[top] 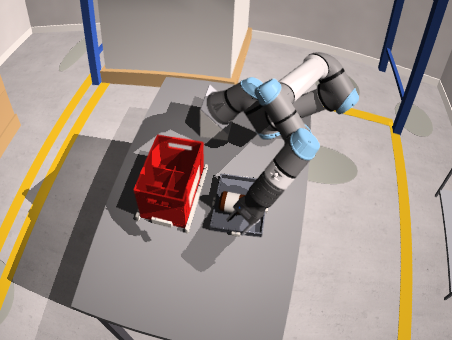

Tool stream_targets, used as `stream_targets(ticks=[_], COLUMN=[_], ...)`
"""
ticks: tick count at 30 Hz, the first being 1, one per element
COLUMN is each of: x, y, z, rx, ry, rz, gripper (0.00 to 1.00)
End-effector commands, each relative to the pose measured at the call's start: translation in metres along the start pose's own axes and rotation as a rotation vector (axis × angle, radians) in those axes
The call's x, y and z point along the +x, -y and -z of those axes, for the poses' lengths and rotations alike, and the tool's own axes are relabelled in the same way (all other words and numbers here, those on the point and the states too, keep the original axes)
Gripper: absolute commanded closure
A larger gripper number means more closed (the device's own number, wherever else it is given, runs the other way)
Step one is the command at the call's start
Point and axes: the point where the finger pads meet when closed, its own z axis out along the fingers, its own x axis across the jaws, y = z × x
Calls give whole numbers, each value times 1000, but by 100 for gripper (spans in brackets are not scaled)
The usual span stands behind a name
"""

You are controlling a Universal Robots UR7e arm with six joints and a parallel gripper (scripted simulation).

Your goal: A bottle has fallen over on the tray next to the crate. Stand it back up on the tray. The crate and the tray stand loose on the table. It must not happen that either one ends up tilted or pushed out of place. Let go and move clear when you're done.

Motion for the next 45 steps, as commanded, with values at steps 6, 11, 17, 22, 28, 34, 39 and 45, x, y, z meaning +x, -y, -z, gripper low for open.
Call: stream_targets(ticks=[6,11,17,22,28,34,39,45], x=[0,0,0,-7,-29,-38,-51,-62], y=[-1,-1,-1,9,48,67,97,129], z=[1,1,1,1,1,1,3,6], rx=[-1,-1,-1,24,128,176,252,333], ry=[0,0,0,1,8,12,21,32], rz=[0,0,0,-38,-189,-262,-379,-506], gripper=[0,0,0,0,0,0,0,0])
